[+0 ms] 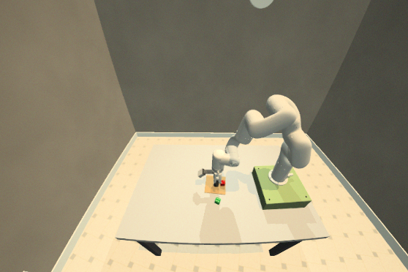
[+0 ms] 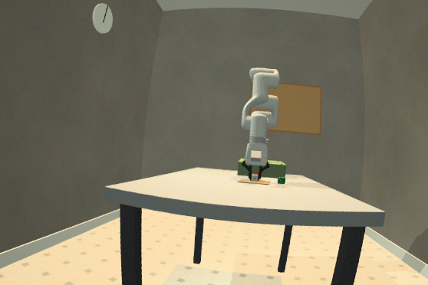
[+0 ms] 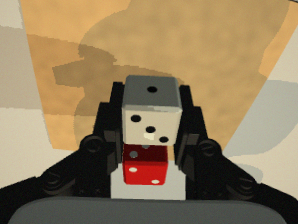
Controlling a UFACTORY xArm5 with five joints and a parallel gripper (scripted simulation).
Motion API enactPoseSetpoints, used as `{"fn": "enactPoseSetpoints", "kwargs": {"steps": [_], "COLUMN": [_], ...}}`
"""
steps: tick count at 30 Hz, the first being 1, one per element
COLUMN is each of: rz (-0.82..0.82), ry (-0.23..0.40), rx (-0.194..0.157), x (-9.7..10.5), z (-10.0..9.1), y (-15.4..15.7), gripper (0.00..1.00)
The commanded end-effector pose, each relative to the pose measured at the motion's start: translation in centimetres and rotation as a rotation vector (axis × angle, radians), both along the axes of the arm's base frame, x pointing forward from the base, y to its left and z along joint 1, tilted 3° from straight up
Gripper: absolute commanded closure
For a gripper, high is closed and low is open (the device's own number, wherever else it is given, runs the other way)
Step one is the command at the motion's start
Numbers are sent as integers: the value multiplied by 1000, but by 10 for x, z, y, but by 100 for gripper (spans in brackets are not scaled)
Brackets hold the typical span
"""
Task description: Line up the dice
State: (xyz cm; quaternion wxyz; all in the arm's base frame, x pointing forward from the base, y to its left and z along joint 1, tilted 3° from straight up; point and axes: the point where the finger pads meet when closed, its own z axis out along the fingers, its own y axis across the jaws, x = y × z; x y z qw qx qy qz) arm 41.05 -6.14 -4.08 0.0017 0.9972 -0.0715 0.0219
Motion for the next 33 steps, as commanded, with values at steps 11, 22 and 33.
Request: {"fn": "enactPoseSetpoints", "kwargs": {"steps": [11,22,33], "rz": [0,0,0], "ry": [-3,-3,-3], "rx": [0,0,0], "x": [1,1,1], "z": [1,1,3], "y": [0,0,0], "gripper": [65,53,53]}}
